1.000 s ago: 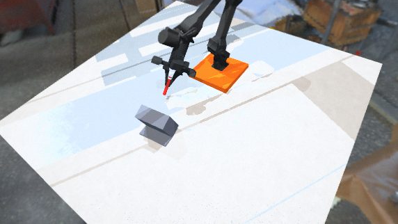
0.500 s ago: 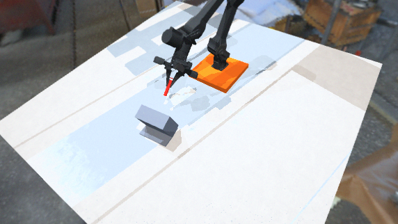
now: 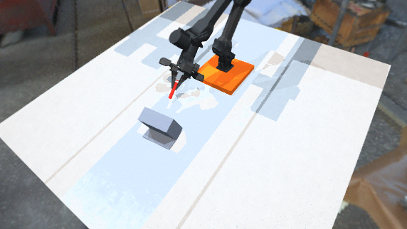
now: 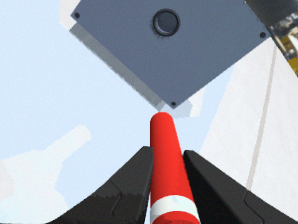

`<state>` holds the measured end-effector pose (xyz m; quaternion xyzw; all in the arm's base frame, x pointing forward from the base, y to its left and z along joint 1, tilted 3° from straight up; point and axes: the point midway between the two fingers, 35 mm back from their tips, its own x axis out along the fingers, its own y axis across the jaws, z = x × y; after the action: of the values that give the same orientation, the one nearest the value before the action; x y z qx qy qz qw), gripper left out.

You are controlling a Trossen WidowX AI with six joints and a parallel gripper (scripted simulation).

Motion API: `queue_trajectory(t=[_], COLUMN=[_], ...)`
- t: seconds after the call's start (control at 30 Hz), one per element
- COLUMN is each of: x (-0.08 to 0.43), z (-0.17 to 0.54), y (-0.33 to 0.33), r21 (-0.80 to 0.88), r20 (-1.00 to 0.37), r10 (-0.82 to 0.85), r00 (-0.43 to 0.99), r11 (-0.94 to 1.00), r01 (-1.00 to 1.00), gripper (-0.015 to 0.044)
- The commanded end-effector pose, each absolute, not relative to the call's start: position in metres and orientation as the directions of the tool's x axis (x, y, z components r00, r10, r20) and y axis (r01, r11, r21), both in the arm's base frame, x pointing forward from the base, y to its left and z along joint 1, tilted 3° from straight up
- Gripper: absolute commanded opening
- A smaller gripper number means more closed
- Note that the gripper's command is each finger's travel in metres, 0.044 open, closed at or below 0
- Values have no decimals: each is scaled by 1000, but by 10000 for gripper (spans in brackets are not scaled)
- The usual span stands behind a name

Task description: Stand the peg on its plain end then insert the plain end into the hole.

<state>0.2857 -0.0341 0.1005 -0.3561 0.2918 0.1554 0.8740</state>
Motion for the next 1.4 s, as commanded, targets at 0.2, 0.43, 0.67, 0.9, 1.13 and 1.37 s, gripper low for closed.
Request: queue_trajectory(t=[0.2, 0.43, 0.67, 0.9, 1.13, 1.37], x=[284, 282, 283, 288, 294, 299], z=[100, 100, 100, 99, 98, 97], y=[-27, -23, -21, -19, -18, -16], r21=[-562, -583, -593, -603, -612, -621], r20=[-579, -549, -533, -519, -505, -491], r10=[87, 100, 107, 109, 111, 114], r00=[810, 830, 840, 848, 856, 864], r11=[678, 666, 660, 657, 653, 650], r01=[-474, -466, -460, -453, -446, -439], gripper=[0, 0, 0, 0, 0, 0])
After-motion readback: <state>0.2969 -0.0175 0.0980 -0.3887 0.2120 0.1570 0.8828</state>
